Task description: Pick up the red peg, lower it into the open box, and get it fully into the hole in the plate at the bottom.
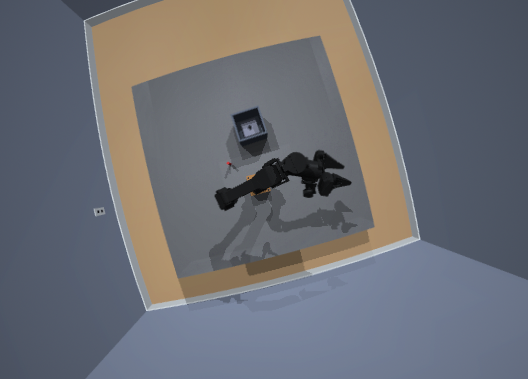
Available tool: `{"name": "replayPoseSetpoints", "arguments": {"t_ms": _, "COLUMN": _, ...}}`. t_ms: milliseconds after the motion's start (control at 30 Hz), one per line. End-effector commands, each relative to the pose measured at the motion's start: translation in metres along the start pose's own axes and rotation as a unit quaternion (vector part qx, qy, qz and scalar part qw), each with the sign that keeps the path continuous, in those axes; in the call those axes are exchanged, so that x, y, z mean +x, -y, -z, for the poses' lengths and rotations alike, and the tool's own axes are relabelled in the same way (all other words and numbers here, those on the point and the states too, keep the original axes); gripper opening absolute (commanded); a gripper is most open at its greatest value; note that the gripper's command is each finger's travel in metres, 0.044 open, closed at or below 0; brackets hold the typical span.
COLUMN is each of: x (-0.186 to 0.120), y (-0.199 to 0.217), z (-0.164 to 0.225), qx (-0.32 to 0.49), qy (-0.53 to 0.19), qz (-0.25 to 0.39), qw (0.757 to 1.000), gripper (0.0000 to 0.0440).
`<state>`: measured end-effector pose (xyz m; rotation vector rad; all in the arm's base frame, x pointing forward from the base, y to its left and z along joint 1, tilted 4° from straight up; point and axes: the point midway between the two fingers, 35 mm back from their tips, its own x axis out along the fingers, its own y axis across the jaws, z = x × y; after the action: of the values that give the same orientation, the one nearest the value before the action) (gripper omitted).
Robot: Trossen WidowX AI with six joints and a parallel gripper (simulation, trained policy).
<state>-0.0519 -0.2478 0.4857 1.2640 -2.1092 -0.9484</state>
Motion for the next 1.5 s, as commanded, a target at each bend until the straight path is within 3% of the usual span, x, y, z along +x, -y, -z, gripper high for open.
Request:
{"name": "replayPoseSetpoints", "arguments": {"t_ms": 0, "x": -0.006, "y": 0.014, "z": 0.015, "qx": 0.013, "qy": -0.031, "qz": 0.035, "qw": 0.999, "gripper": 0.044}}
{"name": "replayPoseSetpoints", "arguments": {"t_ms": 333, "x": -0.031, "y": 0.061, "z": 0.056, "qx": 0.041, "qy": -0.115, "qz": 0.15, "qw": 0.981, "gripper": 0.044}}
{"name": "replayPoseSetpoints", "arguments": {"t_ms": 667, "x": -0.07, "y": 0.105, "z": 0.089, "qx": 0.059, "qy": -0.185, "qz": 0.266, "qw": 0.944, "gripper": 0.044}}
{"name": "replayPoseSetpoints", "arguments": {"t_ms": 1033, "x": -0.125, "y": 0.149, "z": 0.114, "qx": 0.064, "qy": -0.244, "qz": 0.39, "qw": 0.886, "gripper": 0.044}}
{"name": "replayPoseSetpoints", "arguments": {"t_ms": 1467, "x": -0.203, "y": 0.192, "z": 0.124, "qx": 0.043, "qy": -0.292, "qz": 0.525, "qw": 0.798, "gripper": 0.044}}
